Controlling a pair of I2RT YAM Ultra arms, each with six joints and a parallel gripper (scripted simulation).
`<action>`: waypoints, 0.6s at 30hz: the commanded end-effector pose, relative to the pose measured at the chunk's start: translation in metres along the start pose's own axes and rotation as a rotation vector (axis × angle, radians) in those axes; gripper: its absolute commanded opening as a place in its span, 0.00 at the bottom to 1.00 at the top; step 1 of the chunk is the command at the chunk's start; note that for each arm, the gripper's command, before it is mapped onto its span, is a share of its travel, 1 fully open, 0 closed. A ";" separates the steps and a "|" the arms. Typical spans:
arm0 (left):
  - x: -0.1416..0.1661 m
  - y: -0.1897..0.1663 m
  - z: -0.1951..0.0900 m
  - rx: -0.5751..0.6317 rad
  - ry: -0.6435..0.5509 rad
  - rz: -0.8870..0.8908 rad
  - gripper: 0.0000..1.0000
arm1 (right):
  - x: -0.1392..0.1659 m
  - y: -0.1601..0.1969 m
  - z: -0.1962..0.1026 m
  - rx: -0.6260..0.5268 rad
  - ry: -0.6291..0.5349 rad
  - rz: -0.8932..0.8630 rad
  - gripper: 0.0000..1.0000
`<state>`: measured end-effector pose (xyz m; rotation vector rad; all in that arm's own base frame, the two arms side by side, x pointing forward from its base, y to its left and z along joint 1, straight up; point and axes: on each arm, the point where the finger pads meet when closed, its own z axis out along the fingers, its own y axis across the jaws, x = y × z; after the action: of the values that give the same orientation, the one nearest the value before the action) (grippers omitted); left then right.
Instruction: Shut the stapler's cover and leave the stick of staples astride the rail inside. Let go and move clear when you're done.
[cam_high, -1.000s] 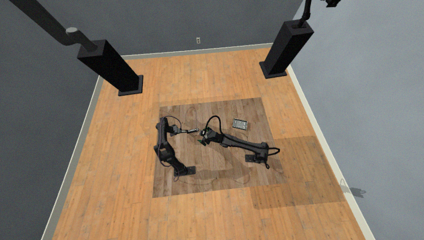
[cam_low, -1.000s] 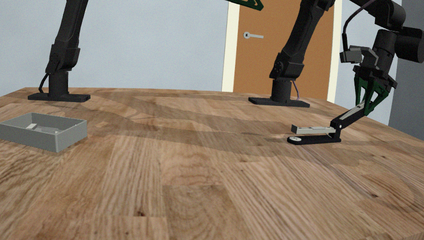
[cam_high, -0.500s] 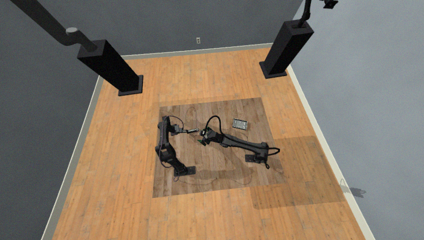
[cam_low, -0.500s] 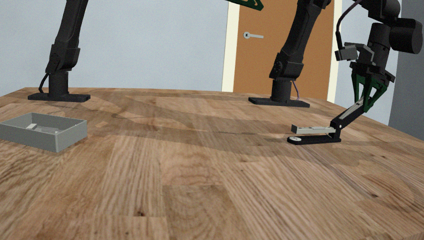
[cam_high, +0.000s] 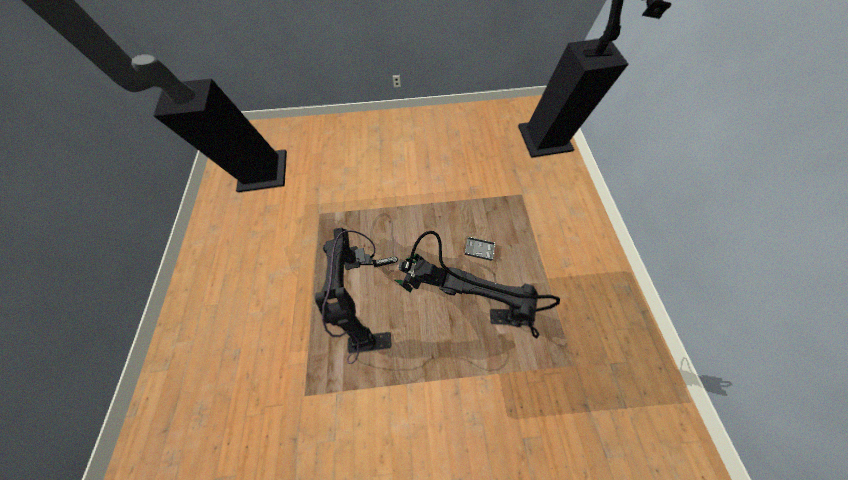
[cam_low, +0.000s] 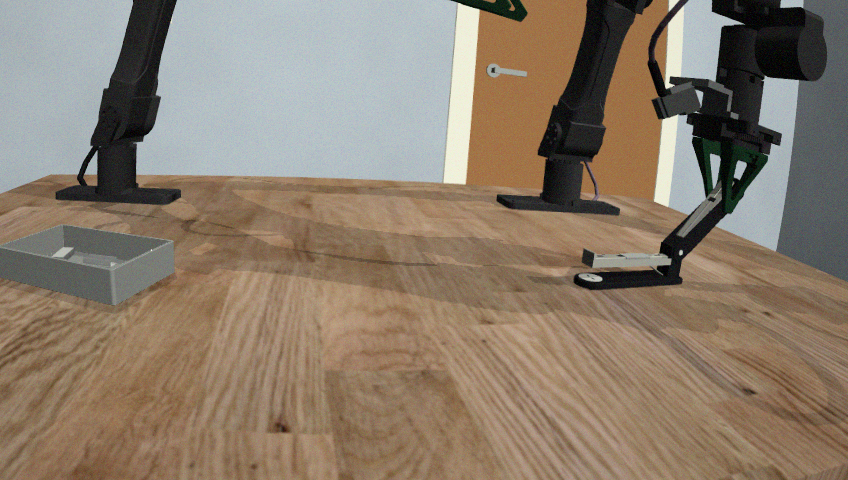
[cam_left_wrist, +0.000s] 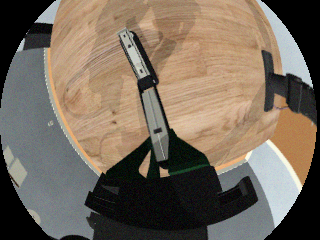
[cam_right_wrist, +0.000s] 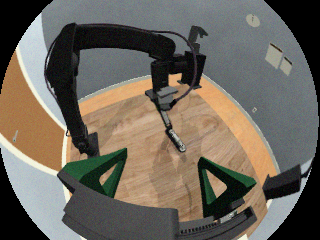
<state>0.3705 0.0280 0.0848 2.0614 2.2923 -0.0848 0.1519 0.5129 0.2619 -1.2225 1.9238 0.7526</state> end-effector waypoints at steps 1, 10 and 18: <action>-0.007 0.001 -0.018 -0.021 0.060 -0.003 0.00 | -0.018 0.005 -0.009 -0.011 -0.043 -0.005 1.00; -0.012 0.001 -0.018 -0.007 0.155 -0.005 0.00 | -0.018 0.005 -0.009 -0.011 -0.043 -0.005 1.00; -0.020 0.001 -0.022 -0.004 0.263 -0.006 0.00 | -0.018 0.005 -0.009 -0.011 -0.043 -0.005 1.00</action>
<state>0.3720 0.0147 0.0983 2.1720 2.4068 0.1552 0.1519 0.5129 0.2619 -1.2225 1.9238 0.7526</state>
